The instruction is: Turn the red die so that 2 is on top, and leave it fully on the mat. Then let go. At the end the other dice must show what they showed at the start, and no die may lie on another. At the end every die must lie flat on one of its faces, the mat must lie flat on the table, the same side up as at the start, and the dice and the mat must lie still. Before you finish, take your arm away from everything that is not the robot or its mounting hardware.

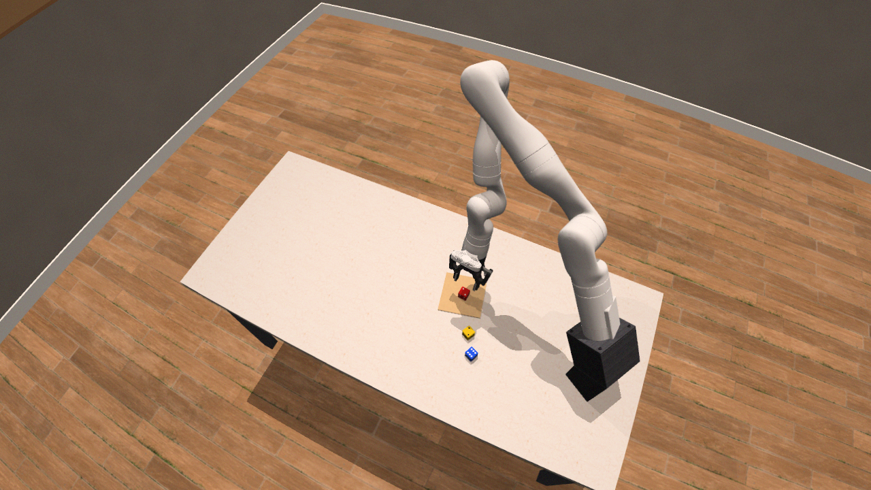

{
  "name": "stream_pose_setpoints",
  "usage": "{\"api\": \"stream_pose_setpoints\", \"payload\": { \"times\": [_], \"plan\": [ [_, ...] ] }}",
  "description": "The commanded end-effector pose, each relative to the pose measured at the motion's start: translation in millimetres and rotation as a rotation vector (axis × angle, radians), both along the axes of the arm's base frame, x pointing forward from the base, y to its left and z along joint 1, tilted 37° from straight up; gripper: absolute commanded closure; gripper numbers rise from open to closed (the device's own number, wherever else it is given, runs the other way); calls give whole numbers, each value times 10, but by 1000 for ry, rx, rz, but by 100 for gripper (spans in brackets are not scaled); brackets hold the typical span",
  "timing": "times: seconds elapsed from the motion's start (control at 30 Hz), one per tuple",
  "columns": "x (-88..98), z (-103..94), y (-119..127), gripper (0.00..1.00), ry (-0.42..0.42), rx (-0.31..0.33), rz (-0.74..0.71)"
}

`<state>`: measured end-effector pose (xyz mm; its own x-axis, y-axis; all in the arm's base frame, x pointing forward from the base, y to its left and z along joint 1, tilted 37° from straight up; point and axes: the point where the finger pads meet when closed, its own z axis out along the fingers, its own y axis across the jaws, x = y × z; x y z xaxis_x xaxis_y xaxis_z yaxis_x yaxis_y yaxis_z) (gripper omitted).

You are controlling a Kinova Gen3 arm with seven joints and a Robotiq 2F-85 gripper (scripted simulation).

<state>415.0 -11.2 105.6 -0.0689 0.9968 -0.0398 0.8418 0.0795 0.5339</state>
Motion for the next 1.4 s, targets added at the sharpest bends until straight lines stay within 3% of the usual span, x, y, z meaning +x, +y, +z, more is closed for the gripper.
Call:
{"api": "stream_pose_setpoints", "payload": {
  "times": [0.0,0.67,1.37],
  "plan": [
    [1,19,-1,33,-5,-6,0],
    [12,-5,13,33,-3,-25,-15],
    [27,-47,35,33,-5,-124,-81]
  ]
}}
